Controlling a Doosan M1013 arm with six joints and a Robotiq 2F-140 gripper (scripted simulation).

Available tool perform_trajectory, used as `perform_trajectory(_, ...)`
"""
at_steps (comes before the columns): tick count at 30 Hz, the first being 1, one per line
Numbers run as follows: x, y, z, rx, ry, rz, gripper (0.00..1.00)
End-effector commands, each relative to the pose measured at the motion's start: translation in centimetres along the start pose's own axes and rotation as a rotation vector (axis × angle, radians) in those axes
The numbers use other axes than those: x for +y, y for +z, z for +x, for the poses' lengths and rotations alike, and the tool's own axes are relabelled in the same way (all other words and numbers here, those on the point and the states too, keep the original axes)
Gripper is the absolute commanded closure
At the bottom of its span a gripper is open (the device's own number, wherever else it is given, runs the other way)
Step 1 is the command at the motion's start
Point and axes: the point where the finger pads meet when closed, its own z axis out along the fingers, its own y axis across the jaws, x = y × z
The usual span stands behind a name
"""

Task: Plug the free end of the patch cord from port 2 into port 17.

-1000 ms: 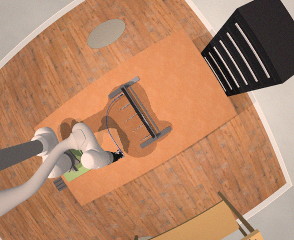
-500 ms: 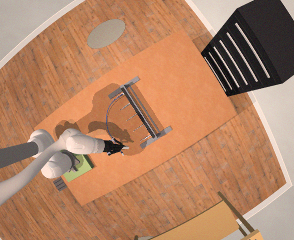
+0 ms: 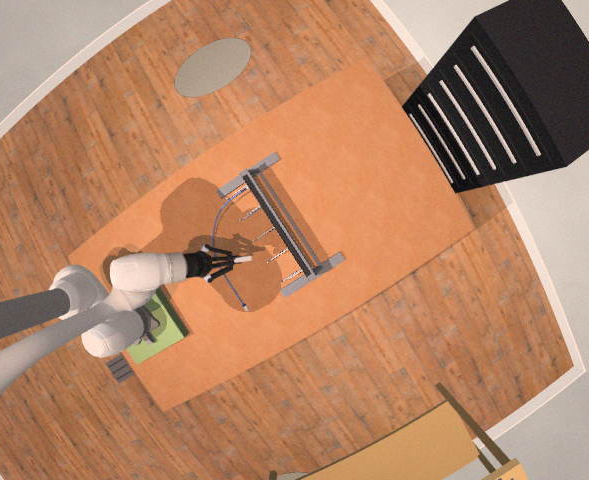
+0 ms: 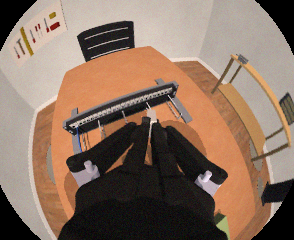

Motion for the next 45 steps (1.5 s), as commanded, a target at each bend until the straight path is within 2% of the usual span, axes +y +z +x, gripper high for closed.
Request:
perform_trajectory(1, -3.8, -1.6, -0.9, 0.057, -0.070, 0.096, 1.00)
perform_trajectory(7, -8.6, -3.9, -2.5, 0.084, -0.170, 0.212, 1.00)
perform_trajectory(9, -8.6, -3.9, -2.5, 0.084, -0.170, 0.212, 1.00)
perform_trajectory(10, -10.2, -4.8, -3.3, 0.091, -0.207, 0.254, 1.00)
perform_trajectory(17, -14.8, -7.9, -6.3, 0.102, -0.318, 0.377, 1.00)
perform_trajectory(20, -15.4, -8.4, -6.9, 0.102, -0.337, 0.397, 1.00)
perform_trajectory(26, -15.5, -8.4, -6.9, 0.102, -0.338, 0.398, 1.00)
perform_trajectory(32, -16.1, -7.1, -6.9, 0.102, -0.338, 0.398, 1.00)
perform_trajectory(41, -18.8, -0.7, -6.7, 0.102, -0.338, 0.398, 1.00)
perform_trajectory(43, -18.8, -0.7, -6.7, 0.102, -0.338, 0.398, 1.00)
perform_trajectory(45, -19.5, 0.8, -6.6, 0.102, -0.338, 0.398, 1.00)
